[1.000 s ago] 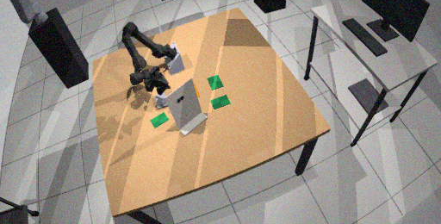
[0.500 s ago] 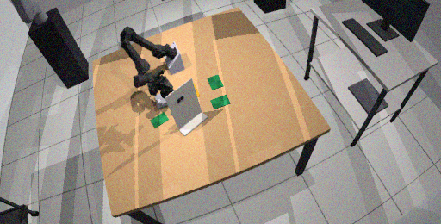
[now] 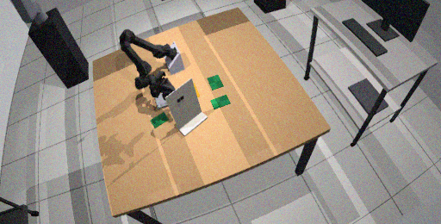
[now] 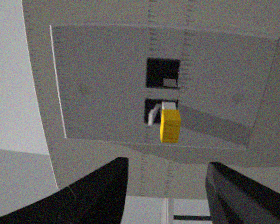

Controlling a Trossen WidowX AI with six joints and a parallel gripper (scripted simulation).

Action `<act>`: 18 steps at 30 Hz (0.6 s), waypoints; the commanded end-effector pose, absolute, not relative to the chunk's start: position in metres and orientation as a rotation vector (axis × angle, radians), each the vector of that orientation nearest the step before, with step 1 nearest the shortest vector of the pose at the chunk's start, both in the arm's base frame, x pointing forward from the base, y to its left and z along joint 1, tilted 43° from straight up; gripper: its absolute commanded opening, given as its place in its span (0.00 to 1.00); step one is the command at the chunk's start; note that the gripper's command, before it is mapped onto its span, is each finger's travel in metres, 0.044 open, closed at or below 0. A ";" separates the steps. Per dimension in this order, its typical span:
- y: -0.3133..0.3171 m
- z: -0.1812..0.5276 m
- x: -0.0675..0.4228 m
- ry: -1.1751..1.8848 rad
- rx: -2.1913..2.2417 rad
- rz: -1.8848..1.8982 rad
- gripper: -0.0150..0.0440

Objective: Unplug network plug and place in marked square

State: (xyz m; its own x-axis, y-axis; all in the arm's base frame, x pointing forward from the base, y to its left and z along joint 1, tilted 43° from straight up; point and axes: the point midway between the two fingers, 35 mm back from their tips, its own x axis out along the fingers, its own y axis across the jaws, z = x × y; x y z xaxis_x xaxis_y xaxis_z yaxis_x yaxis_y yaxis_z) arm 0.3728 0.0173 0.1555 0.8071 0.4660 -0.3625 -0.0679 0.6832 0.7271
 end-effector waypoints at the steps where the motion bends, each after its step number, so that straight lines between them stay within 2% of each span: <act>1: 0.018 0.156 0.380 0.560 0.770 0.312 0.52; 18: 0.025 0.150 0.403 0.558 0.771 0.313 0.52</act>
State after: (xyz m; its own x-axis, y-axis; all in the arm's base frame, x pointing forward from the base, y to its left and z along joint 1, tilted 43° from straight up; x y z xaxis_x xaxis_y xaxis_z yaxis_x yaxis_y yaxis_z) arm 0.3969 0.0252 0.1503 0.8081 0.4662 -0.3602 -0.0690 0.6821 0.7280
